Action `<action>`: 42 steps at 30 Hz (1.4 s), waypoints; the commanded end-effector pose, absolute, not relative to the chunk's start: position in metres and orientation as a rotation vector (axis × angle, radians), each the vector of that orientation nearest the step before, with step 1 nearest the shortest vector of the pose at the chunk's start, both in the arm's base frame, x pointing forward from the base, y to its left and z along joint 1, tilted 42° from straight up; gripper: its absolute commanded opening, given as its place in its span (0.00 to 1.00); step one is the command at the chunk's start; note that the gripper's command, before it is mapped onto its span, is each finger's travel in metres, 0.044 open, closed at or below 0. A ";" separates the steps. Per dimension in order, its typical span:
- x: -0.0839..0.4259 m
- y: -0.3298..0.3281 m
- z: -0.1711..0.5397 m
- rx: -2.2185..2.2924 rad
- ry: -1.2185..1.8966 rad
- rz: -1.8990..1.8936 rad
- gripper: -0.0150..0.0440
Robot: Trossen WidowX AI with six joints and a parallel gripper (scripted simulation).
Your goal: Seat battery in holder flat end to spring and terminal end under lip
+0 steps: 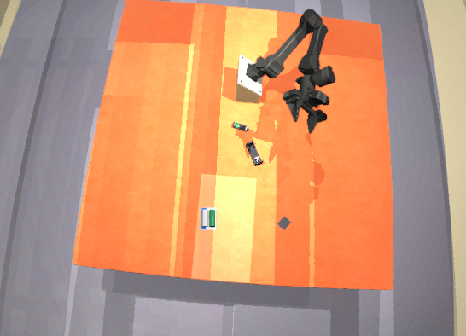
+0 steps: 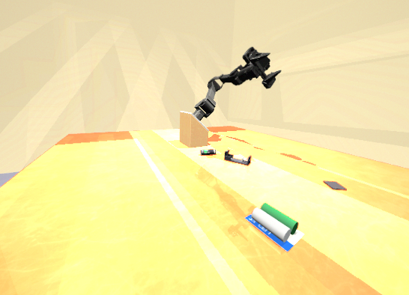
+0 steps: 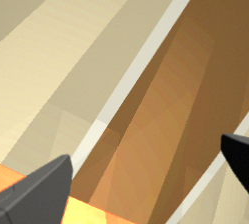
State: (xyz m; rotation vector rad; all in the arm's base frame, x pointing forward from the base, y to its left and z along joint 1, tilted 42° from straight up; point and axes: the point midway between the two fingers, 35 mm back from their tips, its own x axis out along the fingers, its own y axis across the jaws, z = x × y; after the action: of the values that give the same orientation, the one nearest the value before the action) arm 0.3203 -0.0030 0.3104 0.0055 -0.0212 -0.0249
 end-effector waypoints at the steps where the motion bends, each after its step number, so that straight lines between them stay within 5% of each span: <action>1: 0.322 -0.003 0.307 0.014 -0.008 -0.022 0.89; 6: 0.348 -0.004 0.211 0.278 0.358 -0.001 0.67; 16: 0.299 0.001 0.022 1.055 1.184 -0.304 0.66; 24: 0.211 0.027 -0.045 1.704 1.728 -0.921 0.66; 42: 0.204 0.037 -0.056 1.754 1.765 -0.990 0.66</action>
State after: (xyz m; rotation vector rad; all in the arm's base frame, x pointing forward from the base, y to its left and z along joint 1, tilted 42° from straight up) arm 0.2071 0.0340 -0.0519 1.7462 1.7549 -0.9772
